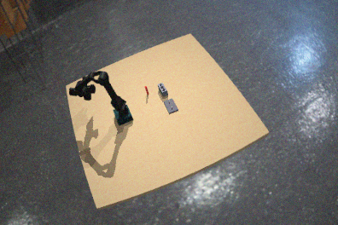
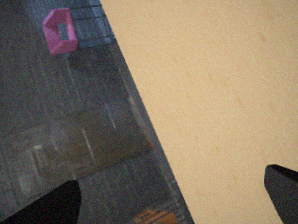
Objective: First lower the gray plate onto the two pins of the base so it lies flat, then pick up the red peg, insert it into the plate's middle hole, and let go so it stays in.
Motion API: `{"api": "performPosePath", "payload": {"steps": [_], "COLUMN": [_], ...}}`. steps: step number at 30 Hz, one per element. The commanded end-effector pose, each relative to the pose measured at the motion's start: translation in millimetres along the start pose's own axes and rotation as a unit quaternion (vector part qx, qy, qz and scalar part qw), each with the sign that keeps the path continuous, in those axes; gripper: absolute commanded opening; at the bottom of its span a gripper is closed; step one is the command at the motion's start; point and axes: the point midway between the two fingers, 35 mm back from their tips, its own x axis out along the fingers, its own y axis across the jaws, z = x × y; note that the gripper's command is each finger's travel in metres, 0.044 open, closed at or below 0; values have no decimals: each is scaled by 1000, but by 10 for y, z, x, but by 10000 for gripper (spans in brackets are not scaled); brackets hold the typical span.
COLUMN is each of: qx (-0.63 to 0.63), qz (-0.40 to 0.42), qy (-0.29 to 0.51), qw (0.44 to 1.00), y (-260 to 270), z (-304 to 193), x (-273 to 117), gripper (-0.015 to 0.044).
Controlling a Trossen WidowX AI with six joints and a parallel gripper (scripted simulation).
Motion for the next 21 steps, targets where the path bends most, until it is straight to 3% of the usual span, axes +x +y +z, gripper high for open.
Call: {"api": "performPosePath", "payload": {"steps": [1,8,16,21], "qx": [-8,-305,-631,-716], "qz": [-1,-61,-128,-151], "qy": [-1,-4,44,77], "qw": [1000,950,764,677], "y": [0,-1,6,13], "z": [0,-11,-16,-16], "x": [2,81,158,185], "gripper": [426,440,440,440]}}
